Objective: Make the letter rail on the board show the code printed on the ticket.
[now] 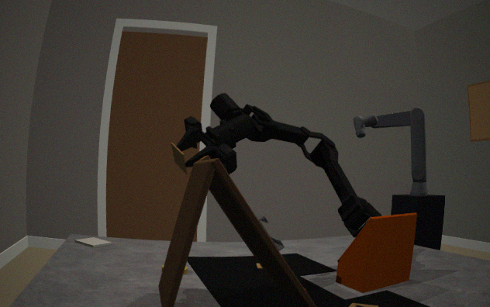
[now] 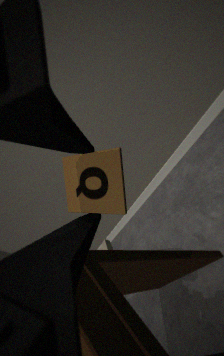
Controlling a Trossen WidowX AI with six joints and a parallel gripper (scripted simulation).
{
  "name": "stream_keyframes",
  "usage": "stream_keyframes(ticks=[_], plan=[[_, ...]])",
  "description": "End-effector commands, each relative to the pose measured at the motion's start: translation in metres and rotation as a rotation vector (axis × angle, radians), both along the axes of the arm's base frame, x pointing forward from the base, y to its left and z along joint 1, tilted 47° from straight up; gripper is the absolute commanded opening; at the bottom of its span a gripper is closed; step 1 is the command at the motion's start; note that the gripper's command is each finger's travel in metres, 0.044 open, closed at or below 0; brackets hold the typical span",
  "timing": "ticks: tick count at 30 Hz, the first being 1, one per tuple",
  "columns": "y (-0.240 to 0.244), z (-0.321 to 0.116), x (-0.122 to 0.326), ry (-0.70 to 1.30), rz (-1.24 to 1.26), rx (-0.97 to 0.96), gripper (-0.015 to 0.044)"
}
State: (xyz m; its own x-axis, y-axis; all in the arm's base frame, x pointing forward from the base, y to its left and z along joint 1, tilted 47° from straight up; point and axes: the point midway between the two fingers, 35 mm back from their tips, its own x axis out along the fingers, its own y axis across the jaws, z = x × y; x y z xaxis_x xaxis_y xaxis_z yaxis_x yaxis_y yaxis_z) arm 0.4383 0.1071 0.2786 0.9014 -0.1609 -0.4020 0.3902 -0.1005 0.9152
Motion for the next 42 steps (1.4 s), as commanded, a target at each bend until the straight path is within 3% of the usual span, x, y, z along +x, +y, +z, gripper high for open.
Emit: stream_keyframes(ticks=[1,9,22,29,42], plan=[[0.021,0.0,0.004,-0.014,0.066,-0.007,0.0],[0.059,-0.007,0.002,-0.017,0.175,-0.026,0.0],[0.128,-0.069,-0.021,0.102,0.352,-0.189,0.0],[0.156,-0.074,-0.036,0.077,0.396,-0.158,0.0],[0.174,-0.138,-0.045,0.195,0.458,-0.498,0.0]])
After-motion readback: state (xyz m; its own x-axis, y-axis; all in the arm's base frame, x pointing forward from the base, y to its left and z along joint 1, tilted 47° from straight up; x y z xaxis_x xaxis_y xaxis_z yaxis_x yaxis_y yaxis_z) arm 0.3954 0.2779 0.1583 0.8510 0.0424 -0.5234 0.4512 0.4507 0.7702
